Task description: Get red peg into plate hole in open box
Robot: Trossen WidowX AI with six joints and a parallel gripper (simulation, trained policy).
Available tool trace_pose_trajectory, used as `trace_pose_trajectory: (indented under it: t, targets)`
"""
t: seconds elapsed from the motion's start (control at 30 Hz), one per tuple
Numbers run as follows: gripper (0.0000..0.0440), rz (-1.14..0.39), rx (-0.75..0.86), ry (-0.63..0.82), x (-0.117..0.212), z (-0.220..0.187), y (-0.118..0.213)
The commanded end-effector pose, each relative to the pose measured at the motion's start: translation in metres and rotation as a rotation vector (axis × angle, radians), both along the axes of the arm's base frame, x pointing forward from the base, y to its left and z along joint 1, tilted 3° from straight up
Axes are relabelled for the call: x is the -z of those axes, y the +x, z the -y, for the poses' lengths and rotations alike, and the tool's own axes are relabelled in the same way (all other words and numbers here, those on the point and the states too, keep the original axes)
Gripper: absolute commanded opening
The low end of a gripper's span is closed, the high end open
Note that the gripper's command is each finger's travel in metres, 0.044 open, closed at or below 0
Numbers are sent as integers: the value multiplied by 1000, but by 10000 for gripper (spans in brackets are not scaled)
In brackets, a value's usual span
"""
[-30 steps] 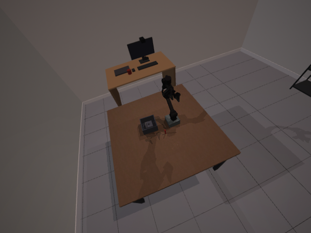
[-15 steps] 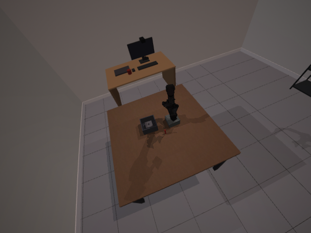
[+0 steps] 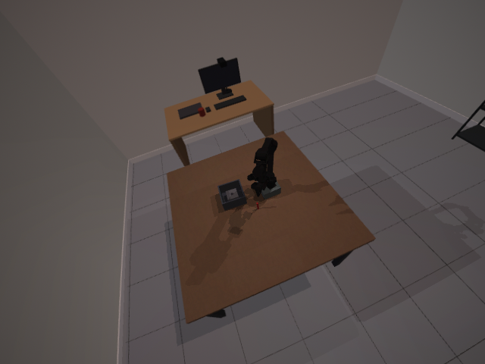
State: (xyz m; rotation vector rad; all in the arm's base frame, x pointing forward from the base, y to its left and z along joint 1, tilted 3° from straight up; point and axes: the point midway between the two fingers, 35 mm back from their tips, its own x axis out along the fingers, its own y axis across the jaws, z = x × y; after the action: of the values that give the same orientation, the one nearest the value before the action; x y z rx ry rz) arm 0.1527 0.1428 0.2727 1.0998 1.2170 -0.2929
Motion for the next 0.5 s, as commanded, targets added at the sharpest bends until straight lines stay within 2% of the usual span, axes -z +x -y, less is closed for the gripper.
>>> trace_pose_trajectory:
  t: [0.0, 0.47]
  targets:
    - [440, -92, -10, -123, 36, 10, 8]
    - [440, -369, -64, -398, 124, 42, 14]
